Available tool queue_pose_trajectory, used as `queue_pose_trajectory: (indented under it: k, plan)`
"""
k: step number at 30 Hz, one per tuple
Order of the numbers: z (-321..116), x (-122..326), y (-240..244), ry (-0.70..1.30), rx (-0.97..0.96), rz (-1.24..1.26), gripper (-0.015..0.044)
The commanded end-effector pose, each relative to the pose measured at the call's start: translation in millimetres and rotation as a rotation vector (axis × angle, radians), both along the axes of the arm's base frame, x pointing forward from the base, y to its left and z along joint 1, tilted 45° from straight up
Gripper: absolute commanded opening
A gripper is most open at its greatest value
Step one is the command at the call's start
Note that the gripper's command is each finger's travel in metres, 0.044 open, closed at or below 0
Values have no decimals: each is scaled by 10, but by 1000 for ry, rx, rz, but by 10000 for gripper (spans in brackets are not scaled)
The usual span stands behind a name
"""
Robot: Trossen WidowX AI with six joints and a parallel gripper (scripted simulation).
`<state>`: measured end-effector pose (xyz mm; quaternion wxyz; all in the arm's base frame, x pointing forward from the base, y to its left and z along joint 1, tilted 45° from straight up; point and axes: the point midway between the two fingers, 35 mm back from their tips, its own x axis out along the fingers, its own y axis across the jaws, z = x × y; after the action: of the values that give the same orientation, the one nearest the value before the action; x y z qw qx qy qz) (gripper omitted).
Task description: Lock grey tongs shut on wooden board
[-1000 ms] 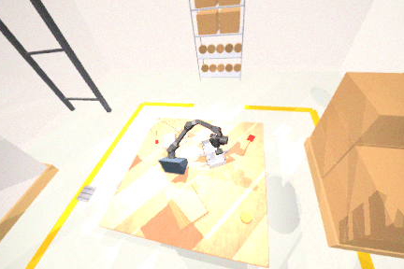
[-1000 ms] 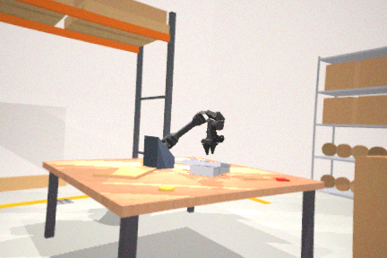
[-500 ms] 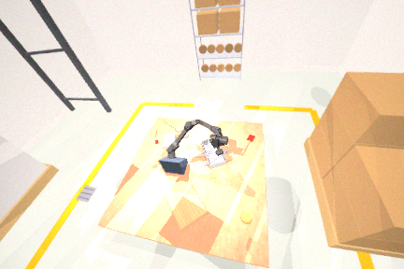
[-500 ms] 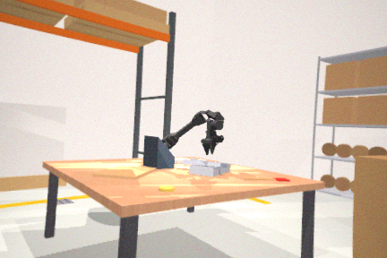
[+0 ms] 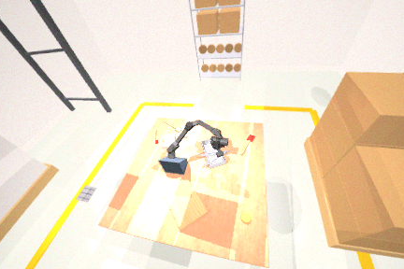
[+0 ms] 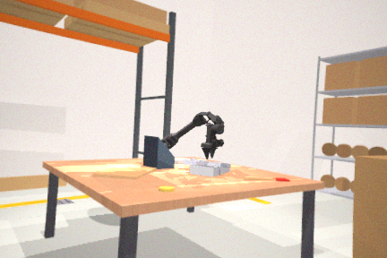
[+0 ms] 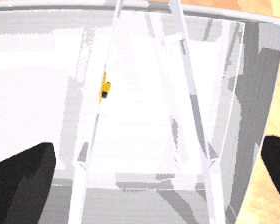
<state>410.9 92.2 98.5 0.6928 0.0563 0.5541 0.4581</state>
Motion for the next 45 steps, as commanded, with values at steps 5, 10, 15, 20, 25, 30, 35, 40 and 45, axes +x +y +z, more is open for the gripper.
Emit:
queue_pose_trajectory:
  k: [5,10,15,20,25,30,35,40,45]
  plan:
    - [-90,-2,94,5,4,-4,440]
    - [-147,-4,152,5,4,-4,440]
    - [-203,-7,211,5,5,-4,440]
    - [-258,-13,269,5,5,-4,440]
    - [-313,-21,328,5,6,-3,440]
    - [-367,-32,386,5,7,-3,440]
    - [-420,-44,444,5,8,-3,440]
    - [-473,-58,503,5,10,-3,440]
    - [-462,-52,489,0,6,0,361]
